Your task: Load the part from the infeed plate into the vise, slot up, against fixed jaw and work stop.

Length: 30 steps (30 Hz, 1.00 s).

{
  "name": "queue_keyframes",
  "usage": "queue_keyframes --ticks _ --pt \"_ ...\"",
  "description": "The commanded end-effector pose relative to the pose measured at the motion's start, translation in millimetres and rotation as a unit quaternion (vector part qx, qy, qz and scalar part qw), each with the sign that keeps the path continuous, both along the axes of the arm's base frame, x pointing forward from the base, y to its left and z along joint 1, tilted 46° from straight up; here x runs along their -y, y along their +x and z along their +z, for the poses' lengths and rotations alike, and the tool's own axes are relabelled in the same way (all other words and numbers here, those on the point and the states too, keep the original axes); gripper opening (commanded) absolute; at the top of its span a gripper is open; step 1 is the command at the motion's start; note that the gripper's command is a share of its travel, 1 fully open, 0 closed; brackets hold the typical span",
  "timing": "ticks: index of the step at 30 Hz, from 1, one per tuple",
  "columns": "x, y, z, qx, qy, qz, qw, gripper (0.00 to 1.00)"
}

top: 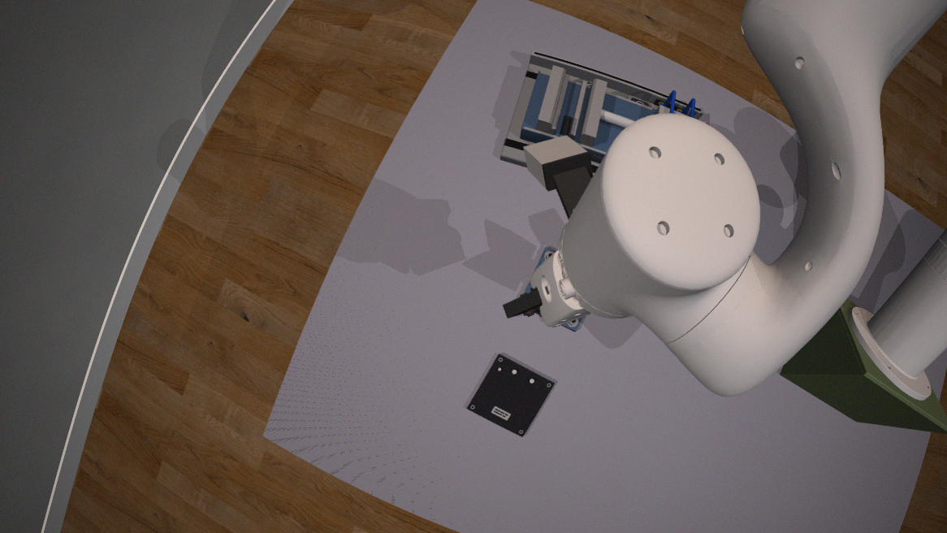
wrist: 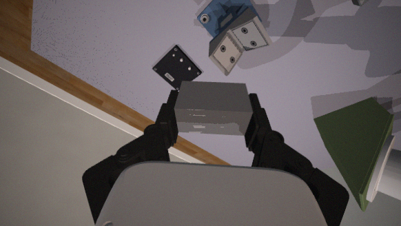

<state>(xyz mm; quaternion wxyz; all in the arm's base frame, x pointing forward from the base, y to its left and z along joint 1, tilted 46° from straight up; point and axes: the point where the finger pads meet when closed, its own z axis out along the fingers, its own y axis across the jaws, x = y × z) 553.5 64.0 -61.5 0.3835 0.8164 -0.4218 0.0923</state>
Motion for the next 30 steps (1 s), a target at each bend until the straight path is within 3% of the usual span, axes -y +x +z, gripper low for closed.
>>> queue_keyframes --ticks 1,30 --pt "2.5 0.0 3.9 0.035 -0.008 -0.030 0.999 0.00" --pt "16.8 -4.4 18.2 0.175 -0.041 -0.168 0.969 0.00"
